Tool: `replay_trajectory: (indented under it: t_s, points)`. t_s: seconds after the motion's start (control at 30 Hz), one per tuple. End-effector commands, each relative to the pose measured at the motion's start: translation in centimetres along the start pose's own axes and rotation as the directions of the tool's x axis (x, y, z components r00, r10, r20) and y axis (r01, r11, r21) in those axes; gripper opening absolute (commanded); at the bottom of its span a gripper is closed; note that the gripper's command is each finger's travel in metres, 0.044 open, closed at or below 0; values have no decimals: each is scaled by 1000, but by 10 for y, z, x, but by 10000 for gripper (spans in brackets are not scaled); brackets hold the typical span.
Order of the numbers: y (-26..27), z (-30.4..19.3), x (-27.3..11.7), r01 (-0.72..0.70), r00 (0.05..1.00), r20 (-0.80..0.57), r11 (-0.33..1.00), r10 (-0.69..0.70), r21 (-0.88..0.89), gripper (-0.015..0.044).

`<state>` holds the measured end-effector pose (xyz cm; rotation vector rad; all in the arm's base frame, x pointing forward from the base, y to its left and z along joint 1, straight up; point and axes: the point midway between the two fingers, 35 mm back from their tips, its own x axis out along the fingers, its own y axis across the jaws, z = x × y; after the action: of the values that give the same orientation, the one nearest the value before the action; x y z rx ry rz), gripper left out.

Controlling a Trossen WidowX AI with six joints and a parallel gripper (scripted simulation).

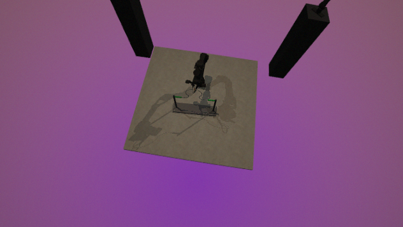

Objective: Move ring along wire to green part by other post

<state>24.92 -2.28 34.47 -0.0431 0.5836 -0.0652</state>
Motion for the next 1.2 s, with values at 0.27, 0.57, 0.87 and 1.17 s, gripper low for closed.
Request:
replay_trajectory:
  t_s: [0.27,0.57,0.87,1.17]
  points:
    - [-6,-1,-1,93,996,29,987,-90,-131,-150]
    - [-11,0,-1,169,985,59,957,-160,-236,-150]
    - [-16,1,-1,238,971,93,914,-220,-328,-150]
    - [-20,3,-2,305,952,132,858,-275,-414,-150]
